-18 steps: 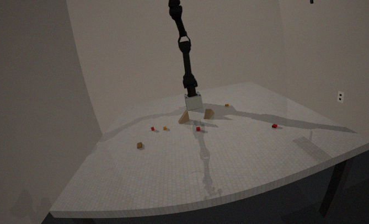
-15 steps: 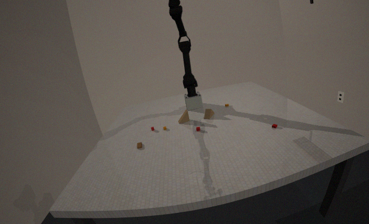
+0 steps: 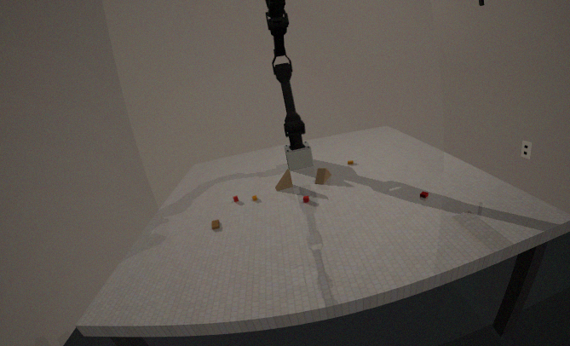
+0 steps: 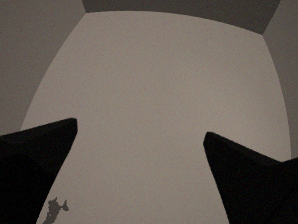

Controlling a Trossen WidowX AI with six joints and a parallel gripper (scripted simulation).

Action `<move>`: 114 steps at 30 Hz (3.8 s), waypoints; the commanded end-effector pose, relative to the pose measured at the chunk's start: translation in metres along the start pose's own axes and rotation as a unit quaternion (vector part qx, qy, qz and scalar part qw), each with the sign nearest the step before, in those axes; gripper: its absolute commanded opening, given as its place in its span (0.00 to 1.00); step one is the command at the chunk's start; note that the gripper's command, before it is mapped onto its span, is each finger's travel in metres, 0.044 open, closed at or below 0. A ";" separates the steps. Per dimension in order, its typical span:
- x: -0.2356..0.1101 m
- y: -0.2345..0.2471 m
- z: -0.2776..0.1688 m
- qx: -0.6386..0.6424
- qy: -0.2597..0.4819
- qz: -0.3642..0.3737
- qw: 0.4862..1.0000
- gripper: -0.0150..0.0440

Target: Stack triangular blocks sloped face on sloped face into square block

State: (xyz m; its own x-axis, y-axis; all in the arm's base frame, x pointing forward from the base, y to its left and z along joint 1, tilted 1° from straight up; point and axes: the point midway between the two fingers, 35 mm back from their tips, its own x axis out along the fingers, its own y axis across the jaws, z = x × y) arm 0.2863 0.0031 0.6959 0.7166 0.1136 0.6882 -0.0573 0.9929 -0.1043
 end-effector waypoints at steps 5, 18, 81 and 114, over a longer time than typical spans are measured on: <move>-0.007 0.041 -0.088 0.008 0.123 0.030 0.992 1.00; -0.076 0.143 -0.253 -0.079 0.356 0.137 0.921 1.00; -0.557 0.137 -0.478 -0.659 0.352 0.661 0.069 1.00; -0.524 0.140 -0.454 -0.658 0.354 0.660 0.074 0.25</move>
State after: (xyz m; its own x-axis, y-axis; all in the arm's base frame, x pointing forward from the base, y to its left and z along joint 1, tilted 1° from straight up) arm 0.2148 0.0636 -0.0171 0.5680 -0.4188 -0.7085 -0.6182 -0.7854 -0.0314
